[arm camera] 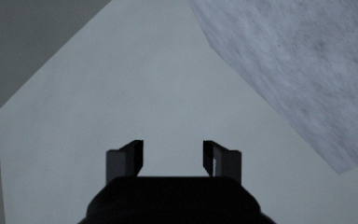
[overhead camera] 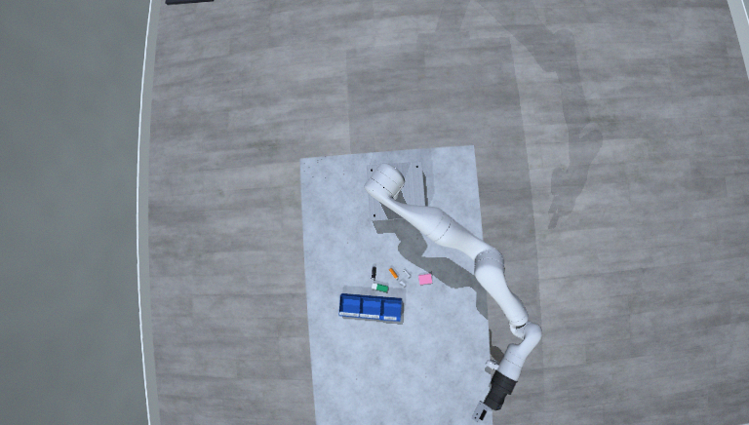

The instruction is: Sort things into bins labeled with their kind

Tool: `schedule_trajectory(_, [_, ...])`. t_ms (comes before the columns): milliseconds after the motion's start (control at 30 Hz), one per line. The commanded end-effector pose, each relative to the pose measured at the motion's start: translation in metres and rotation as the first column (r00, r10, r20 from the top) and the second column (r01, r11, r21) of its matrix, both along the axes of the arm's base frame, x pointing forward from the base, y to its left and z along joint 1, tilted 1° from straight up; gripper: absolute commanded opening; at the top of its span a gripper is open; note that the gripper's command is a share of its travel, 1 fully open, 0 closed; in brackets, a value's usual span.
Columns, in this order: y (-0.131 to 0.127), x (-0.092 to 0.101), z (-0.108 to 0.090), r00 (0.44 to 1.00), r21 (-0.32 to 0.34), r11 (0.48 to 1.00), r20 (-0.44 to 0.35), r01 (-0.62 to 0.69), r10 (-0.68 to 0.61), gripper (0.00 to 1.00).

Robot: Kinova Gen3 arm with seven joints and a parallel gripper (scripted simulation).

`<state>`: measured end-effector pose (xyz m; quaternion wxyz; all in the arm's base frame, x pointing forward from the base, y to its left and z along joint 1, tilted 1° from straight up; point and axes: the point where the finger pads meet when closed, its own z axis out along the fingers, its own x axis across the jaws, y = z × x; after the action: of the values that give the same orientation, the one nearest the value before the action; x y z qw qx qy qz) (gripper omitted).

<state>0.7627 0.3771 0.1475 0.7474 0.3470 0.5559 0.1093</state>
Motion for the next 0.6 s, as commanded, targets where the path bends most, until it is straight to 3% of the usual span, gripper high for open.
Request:
schedule_trajectory(0, [0.0,0.0,0.002,1.0,0.002,1.0,0.002,0.0,0.0,1.0])
schedule_trajectory(533, [0.0,0.0,0.002,1.0,0.002,1.0,0.002,0.0,0.0,1.0])
schedule_trajectory(567, [-0.003,0.0,-0.008,1.0,-0.003,1.0,-0.002,0.008,-0.008,0.31])
